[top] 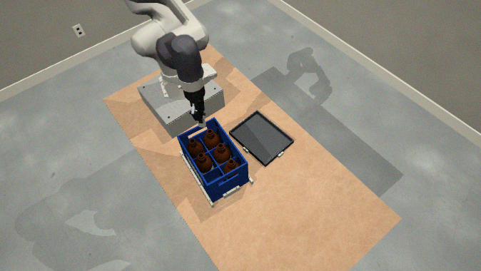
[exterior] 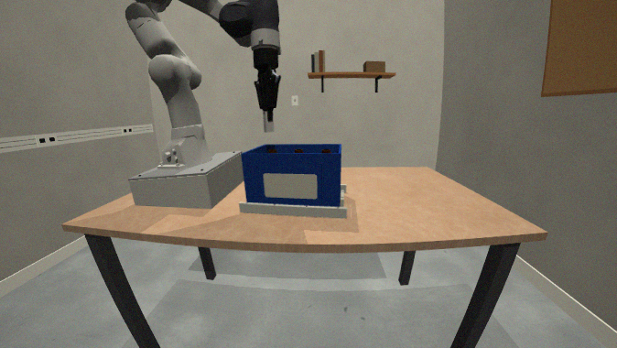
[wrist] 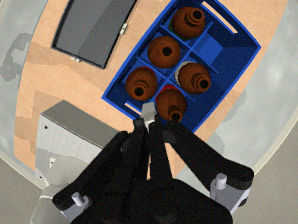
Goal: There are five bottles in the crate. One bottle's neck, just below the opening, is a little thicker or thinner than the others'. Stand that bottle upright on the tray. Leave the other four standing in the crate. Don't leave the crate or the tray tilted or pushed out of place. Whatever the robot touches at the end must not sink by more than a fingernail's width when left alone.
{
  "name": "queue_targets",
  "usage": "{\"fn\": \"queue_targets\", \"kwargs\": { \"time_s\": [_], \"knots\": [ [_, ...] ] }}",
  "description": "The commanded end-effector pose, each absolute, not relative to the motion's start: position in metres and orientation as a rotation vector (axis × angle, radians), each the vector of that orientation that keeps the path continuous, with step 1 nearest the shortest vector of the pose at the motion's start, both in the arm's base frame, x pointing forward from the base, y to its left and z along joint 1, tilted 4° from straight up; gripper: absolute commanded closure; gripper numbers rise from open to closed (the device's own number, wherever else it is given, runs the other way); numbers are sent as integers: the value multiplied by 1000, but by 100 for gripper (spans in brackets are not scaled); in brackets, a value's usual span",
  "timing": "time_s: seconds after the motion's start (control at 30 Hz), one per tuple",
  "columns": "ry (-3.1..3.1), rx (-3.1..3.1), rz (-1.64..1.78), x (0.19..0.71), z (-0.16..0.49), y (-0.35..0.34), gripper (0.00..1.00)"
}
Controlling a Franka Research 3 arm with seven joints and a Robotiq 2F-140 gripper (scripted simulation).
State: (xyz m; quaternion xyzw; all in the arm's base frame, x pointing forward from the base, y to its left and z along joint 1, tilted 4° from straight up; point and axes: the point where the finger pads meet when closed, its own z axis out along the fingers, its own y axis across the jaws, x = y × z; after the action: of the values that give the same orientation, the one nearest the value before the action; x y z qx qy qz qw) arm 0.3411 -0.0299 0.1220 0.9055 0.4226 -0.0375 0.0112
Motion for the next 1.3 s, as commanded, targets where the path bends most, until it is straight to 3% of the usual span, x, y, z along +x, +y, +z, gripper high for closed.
{"fn": "queue_targets", "kwargs": {
  "time_s": [0.0, 0.17, 0.2, 1.27],
  "knots": [
    [1212, 2873, -113, 339, 121, -5, 90],
    [1212, 2873, -113, 339, 121, -5, 90],
    [1212, 2873, -113, 339, 121, -5, 56],
    [1212, 2873, -113, 339, 121, -5, 56]
  ]
}}
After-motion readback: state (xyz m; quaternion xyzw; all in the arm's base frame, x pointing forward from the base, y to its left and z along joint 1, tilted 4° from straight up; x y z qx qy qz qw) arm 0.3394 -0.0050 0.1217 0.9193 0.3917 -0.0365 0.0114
